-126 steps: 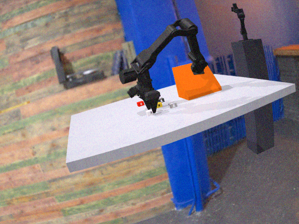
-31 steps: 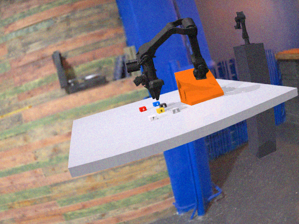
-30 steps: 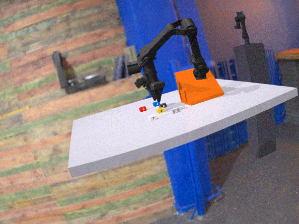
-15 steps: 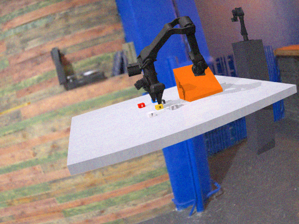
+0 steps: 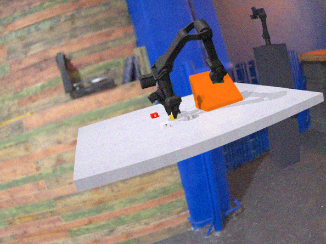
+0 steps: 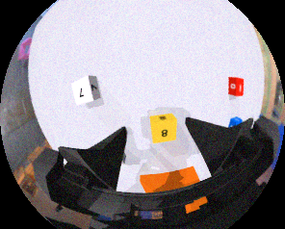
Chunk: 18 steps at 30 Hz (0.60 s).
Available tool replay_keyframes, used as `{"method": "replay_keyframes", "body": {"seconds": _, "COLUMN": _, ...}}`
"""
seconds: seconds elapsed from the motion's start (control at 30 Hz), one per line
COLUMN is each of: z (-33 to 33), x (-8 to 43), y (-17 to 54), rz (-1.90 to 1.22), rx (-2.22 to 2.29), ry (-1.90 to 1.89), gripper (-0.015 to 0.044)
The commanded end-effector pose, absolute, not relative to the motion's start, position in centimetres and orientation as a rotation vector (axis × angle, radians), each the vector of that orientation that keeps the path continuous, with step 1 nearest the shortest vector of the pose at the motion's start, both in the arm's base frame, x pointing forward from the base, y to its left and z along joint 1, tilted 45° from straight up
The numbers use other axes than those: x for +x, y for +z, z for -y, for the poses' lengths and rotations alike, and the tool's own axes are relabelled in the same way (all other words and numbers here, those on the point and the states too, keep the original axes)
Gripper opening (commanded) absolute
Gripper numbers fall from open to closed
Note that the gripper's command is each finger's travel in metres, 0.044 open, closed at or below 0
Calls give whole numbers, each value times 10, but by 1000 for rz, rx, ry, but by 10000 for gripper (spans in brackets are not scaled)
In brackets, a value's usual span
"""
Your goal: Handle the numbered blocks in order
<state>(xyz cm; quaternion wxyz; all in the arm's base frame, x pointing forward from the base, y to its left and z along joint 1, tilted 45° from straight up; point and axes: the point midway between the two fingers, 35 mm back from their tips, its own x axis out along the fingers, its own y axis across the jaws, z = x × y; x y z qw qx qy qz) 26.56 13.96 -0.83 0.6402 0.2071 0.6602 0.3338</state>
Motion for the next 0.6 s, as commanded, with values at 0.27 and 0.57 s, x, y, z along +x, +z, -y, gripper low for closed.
{"method": "replay_keyframes", "body": {"seconds": 0.27, "z": -141, "x": 263, "y": -12, "rz": -1519, "rx": 483, "ry": 761, "gripper": 120}}
{"method": "replay_keyframes", "body": {"seconds": 0.57, "z": -141, "x": 263, "y": -12, "rz": -1519, "rx": 483, "ry": 761, "gripper": 120}}
